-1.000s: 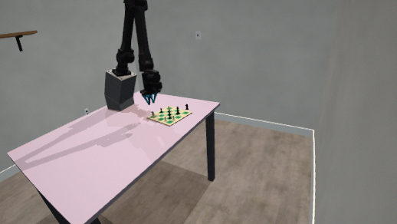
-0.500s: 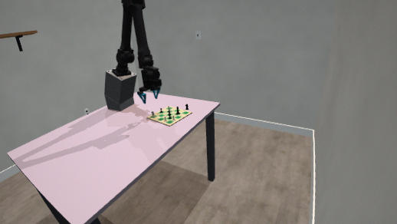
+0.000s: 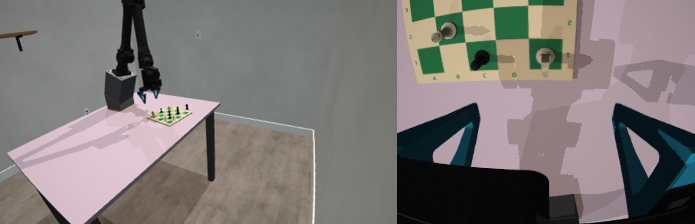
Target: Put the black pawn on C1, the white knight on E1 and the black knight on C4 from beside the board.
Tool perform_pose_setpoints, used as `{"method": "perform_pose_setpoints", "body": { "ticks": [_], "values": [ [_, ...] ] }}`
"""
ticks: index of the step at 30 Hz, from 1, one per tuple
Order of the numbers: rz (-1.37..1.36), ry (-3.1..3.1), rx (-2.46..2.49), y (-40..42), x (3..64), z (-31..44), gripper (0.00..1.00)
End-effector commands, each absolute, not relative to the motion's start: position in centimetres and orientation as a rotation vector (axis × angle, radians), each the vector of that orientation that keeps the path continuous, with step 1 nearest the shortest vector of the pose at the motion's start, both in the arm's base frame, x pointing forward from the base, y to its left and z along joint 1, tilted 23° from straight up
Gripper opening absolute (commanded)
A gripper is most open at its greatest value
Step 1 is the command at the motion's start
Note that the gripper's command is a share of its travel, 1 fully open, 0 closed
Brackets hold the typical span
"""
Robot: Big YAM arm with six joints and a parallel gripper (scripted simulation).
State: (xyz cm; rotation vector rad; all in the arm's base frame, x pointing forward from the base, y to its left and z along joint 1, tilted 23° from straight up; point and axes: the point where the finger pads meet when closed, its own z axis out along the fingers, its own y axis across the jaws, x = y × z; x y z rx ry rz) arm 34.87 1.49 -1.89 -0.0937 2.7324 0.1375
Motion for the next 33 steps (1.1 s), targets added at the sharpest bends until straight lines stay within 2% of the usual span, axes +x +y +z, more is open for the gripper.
{"method": "perform_pose_setpoints", "body": {
  "ticks": [1,10,12,15,22,23,33],
  "values": [
    [0.139,2.755,-0.094,1.4,34.5,-2.3,1.00],
    [0.136,2.745,-0.110,10.3,41.6,0.7,1.00],
    [0.136,2.740,-0.118,15.2,43.6,2.0,1.00],
    [0.140,2.732,-0.124,20.4,44.8,3.1,1.00],
    [0.145,2.723,-0.130,24.8,45.3,4.0,1.00],
    [0.139,2.724,-0.097,23.7,45.9,4.0,0.37],
    [0.129,2.748,-0.118,23.7,44.5,3.0,0.37]
  ]
}}
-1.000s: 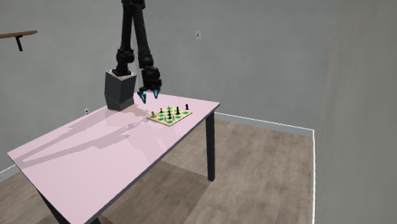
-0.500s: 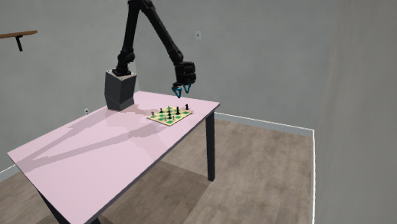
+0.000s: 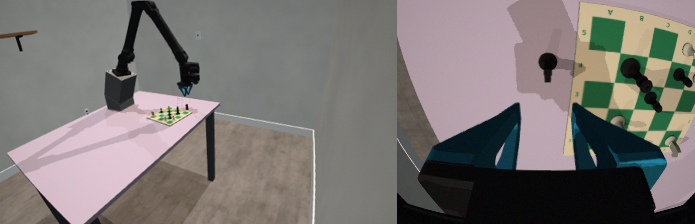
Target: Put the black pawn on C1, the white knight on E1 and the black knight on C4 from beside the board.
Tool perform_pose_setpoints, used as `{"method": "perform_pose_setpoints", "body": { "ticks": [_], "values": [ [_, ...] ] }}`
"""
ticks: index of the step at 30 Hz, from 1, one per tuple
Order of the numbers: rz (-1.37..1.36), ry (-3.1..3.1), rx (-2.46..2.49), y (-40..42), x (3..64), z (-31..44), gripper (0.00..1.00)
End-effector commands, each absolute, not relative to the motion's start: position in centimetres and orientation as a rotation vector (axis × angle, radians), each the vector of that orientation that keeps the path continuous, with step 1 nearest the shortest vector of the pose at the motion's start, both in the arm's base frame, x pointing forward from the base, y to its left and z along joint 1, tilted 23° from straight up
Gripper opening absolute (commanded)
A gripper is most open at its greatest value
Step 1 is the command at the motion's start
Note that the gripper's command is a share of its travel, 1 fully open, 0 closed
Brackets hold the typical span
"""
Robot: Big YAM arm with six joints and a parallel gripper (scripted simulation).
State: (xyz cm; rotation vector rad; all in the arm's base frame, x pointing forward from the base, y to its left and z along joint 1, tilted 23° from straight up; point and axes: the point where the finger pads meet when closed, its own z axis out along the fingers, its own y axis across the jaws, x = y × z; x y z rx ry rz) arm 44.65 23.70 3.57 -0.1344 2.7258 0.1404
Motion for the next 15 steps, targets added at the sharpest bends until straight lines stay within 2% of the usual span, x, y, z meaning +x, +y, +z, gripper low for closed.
{"method": "perform_pose_setpoints", "body": {
  "ticks": [1,15],
  "values": [
    [0.129,2.748,-0.118,23.69,44.48,3.01,0.37],
    [0.128,2.748,-0.123,23.69,44.48,3.01,0.37]
  ]
}}
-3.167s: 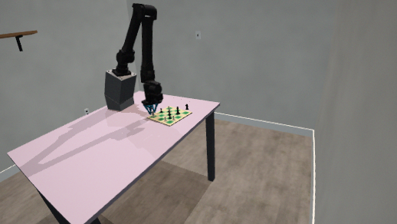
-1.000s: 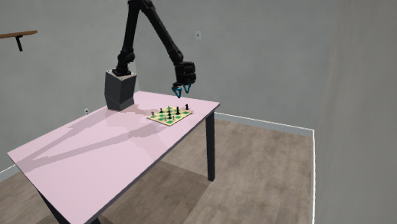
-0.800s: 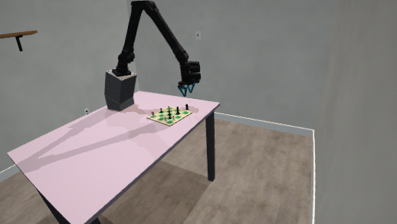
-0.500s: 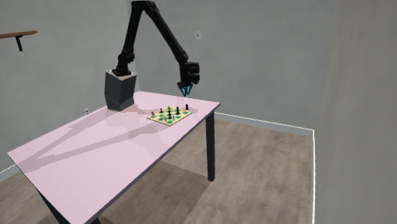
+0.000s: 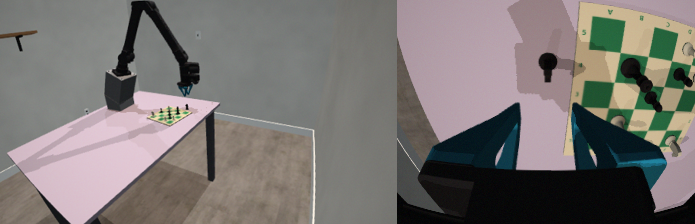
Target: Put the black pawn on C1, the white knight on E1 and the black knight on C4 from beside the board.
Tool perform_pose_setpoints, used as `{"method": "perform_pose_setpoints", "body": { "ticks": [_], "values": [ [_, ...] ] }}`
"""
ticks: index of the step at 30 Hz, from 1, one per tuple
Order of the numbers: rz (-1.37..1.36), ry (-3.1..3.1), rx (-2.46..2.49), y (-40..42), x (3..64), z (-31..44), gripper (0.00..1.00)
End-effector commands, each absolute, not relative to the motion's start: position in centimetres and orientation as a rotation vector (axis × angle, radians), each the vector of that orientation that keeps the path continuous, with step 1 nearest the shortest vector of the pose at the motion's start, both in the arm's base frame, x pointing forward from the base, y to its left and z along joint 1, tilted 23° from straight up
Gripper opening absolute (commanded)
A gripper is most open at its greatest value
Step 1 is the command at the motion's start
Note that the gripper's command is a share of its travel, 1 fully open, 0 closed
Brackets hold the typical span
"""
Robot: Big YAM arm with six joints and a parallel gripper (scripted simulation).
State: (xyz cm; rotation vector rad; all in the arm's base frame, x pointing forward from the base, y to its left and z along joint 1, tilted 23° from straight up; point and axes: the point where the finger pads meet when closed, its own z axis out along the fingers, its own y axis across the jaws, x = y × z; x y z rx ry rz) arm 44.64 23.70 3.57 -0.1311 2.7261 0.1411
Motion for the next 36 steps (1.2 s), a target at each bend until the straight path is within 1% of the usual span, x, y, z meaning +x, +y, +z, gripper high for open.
{"method": "perform_pose_setpoints", "body": {
  "ticks": [1,20,36],
  "values": [
    [0.128,2.748,-0.123,23.7,44.5,3.0,0.37],
    [0.131,2.744,-0.122,23.7,44.8,3.0,0.37],
    [0.151,2.703,-0.118,24.2,47.0,2.5,0.37]
  ]
}}
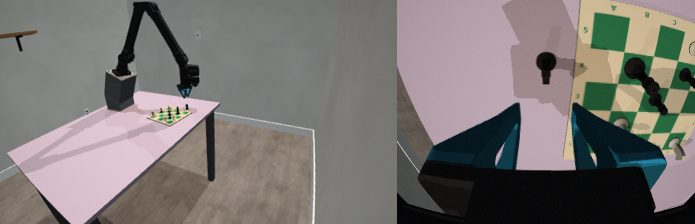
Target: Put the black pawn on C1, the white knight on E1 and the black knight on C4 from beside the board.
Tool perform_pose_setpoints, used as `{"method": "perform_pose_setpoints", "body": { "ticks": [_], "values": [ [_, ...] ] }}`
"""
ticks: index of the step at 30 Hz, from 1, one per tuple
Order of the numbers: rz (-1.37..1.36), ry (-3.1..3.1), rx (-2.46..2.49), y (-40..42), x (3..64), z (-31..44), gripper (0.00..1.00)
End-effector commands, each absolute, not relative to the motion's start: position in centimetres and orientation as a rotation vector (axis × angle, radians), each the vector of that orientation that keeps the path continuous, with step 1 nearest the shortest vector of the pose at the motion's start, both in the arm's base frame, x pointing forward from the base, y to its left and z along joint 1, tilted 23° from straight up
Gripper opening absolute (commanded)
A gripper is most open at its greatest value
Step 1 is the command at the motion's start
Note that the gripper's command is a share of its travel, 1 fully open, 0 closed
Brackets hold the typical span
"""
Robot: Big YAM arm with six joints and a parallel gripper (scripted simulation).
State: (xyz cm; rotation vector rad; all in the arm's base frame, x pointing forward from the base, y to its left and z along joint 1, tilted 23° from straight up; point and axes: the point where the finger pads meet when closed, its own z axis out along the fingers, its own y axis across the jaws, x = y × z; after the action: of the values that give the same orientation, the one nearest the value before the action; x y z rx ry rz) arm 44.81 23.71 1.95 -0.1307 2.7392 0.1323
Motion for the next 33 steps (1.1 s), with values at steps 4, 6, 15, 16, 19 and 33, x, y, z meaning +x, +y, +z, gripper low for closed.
{"method": "perform_pose_setpoints", "body": {
  "ticks": [4,6,15,16,19,33],
  "values": [
    [0.151,2.703,-0.126,24.3,47.1,2.0,0.37],
    [0.150,2.704,-0.123,24.3,47.3,1.7,0.37],
    [0.149,2.705,-0.123,24.4,47.8,0.4,0.37],
    [0.149,2.705,-0.123,24.4,47.8,0.2,0.37],
    [0.151,2.706,-0.127,24.6,47.7,0.1,0.37],
    [0.148,2.708,-0.124,24.5,48.1,-0.8,0.37]
  ]
}}
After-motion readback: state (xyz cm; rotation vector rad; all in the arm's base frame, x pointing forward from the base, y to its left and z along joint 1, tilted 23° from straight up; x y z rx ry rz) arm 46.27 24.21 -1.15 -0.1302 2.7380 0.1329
